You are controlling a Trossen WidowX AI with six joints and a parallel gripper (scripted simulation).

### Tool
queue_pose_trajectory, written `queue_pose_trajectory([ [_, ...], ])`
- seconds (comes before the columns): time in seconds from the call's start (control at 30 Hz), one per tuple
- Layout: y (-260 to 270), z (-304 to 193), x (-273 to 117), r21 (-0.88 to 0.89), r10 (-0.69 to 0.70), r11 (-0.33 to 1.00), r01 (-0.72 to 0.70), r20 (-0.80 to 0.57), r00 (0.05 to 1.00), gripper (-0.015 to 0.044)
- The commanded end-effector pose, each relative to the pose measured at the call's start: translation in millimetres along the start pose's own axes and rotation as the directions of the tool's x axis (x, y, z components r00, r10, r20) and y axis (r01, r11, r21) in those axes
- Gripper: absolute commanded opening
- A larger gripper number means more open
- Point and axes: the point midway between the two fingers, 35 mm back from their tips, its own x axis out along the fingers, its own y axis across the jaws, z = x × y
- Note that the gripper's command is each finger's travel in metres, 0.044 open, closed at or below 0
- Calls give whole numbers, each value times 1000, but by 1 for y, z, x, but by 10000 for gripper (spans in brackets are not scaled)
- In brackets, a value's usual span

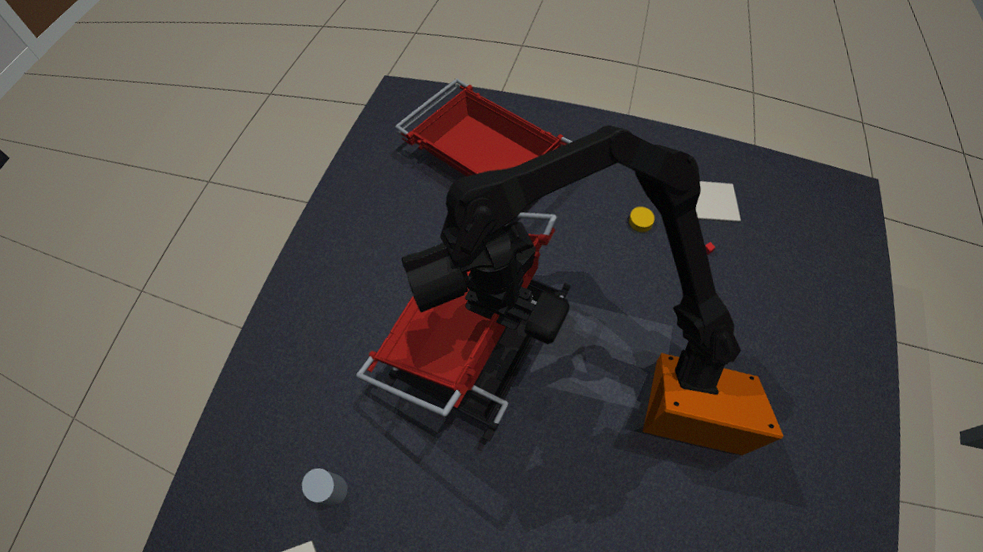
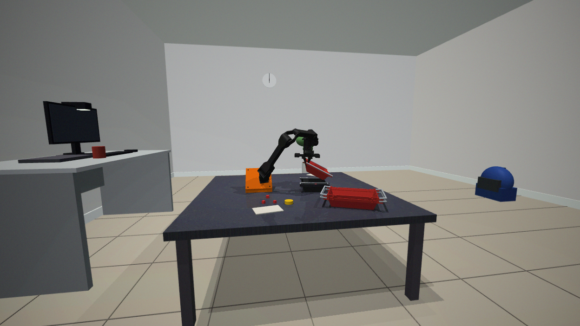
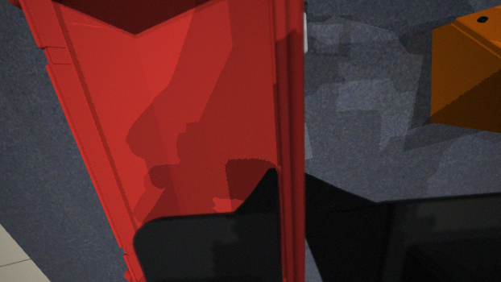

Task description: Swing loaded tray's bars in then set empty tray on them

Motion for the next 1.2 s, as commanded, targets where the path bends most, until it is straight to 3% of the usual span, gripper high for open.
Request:
queue_pose_trajectory([
  [0.0,2,0,0,0,26,1000,-26,-5,1000,0],
  [1.17,-12,0,35,0,26,1000,-26,-3,1000,0],
])
